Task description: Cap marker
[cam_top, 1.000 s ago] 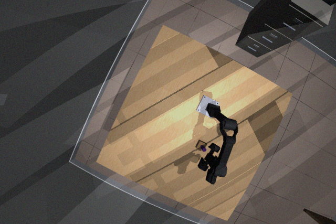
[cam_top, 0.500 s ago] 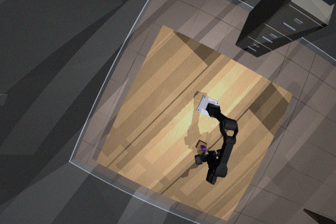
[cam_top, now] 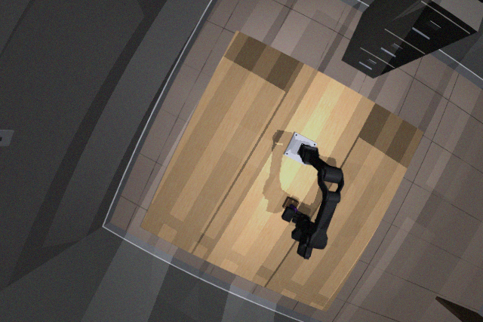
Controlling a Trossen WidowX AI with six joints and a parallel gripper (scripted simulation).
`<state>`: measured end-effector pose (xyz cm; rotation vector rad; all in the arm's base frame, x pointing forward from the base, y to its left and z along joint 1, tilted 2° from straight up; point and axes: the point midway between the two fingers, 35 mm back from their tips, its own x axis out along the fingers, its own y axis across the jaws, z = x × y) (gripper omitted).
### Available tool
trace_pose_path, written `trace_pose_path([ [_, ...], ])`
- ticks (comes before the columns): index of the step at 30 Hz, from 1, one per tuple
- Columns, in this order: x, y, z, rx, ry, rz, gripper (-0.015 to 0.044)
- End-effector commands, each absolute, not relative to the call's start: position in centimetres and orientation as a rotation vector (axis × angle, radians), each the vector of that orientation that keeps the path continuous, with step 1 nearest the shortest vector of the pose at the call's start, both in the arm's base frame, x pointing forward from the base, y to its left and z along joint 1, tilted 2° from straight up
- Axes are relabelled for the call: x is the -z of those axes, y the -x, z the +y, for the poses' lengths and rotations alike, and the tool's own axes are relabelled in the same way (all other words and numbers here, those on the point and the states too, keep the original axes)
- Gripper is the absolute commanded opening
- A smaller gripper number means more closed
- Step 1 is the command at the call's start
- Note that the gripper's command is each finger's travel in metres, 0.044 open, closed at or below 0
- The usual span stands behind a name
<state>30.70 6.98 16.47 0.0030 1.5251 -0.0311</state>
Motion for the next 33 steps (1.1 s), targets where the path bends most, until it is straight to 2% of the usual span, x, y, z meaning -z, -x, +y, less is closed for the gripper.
trace_pose_path([
  [1,-16.3,-30.7,6.9,0.042,-0.01,1.525,0.0],
  [33,-12.2,-30.9,6.9,0.042,-0.01,1.525,0.0],
])
